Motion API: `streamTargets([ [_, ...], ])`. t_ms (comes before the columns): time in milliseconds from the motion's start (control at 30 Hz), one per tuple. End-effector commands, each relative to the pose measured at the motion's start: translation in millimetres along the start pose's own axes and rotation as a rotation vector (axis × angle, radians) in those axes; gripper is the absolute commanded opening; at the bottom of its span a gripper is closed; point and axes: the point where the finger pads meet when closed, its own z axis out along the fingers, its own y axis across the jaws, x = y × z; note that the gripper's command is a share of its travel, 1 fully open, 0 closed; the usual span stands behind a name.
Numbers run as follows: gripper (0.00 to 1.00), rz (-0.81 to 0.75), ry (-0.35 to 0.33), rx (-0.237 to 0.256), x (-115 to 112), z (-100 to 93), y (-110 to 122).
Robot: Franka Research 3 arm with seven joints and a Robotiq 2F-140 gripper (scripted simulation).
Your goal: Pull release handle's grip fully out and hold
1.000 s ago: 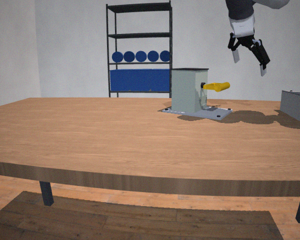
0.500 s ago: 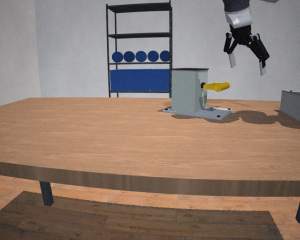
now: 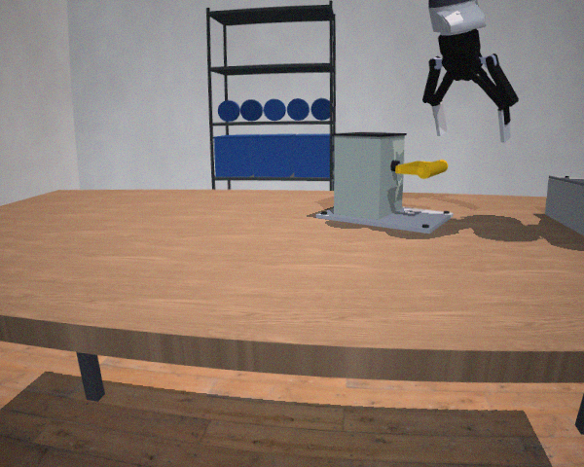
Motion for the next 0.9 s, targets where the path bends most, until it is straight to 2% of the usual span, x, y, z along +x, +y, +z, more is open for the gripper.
streamTargets([
  [0, 1.00, -0.160, 0.097, 0.018, 20.2, -11.4, 3.9],
  [133, 1.00, -0.160, 0.097, 0.018, 20.2, -11.4, 3.9],
  [167, 1.00, -0.199, 0.163, 0.018, 33.8, -21.4, 7.4],
  [333, 1.00, -0.199, 0.163, 0.018, 33.8, -21.4, 7.4],
  [367, 1.00, -0.232, 0.220, 0.013, 45.1, -30.9, 11.5],
  [500, 1.00, -0.232, 0.220, 0.013, 45.1, -30.9, 11.5],
  [533, 1.00, -0.259, 0.268, 0.004, 54.1, -39.5, 15.7],
  [633, 1.00, -0.259, 0.268, 0.004, 54.1, -39.5, 15.7],
  [667, 1.00, -0.280, 0.306, -0.006, 61.1, -46.8, 19.6],
  [767, 1.00, -0.280, 0.306, -0.006, 61.1, -46.8, 19.6],
  [800, 1.00, -0.296, 0.336, -0.015, 66.2, -52.6, 22.8],
  [867, 1.00, -0.296, 0.336, -0.015, 66.2, -52.6, 22.8],
])
